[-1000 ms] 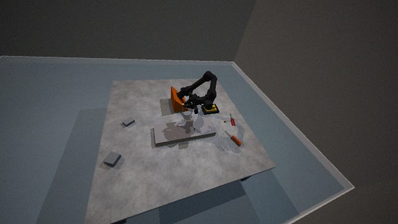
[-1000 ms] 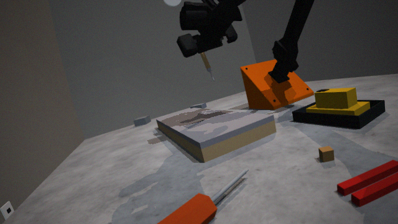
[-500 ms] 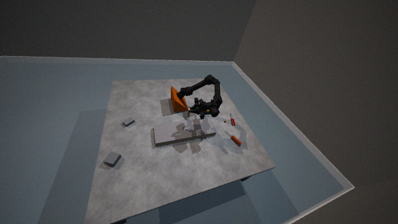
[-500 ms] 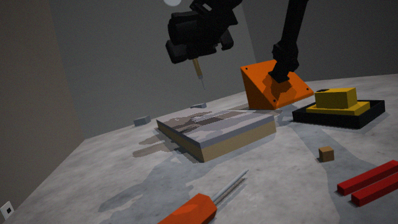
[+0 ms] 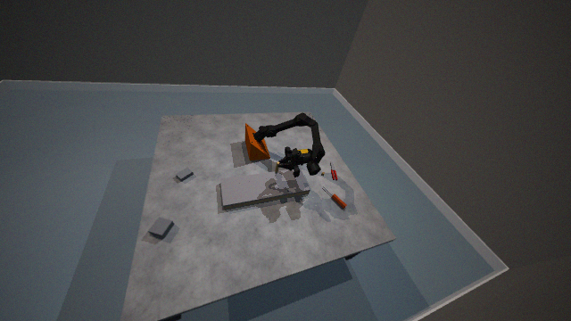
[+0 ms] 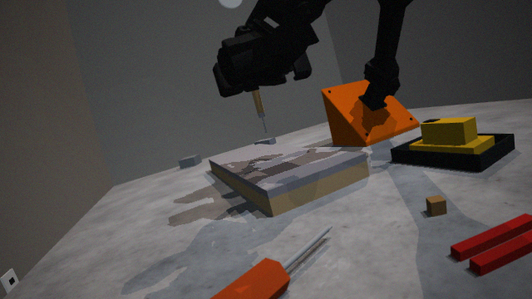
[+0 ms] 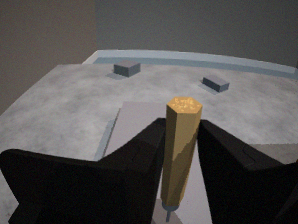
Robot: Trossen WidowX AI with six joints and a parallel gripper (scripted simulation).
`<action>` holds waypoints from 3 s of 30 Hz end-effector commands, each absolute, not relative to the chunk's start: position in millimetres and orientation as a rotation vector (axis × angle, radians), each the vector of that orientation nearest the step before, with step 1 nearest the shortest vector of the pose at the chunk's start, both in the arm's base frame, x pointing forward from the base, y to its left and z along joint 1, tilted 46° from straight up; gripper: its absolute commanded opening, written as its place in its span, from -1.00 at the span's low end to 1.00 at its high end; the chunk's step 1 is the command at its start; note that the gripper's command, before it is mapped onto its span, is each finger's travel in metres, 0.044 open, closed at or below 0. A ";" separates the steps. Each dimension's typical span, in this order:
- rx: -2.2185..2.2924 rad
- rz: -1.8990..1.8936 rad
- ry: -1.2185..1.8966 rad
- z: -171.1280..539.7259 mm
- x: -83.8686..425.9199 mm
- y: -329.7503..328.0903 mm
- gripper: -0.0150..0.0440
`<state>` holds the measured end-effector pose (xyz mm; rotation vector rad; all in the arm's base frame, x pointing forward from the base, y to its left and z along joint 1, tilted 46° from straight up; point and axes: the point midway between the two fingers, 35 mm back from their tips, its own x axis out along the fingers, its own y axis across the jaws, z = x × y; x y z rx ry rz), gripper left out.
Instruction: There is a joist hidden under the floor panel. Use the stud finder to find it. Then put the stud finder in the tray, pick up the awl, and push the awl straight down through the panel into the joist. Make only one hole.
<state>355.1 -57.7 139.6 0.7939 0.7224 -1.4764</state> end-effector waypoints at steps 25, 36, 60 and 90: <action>0.798 -1.482 0.706 123.5 359.9 -39.6 -0.49; 0.798 -1.482 0.706 113.9 360.3 -29.6 -0.49; 0.799 -1.482 0.707 91.3 362.1 -5.8 -0.49; 0.799 -1.482 0.707 91.3 362.1 -5.8 -0.49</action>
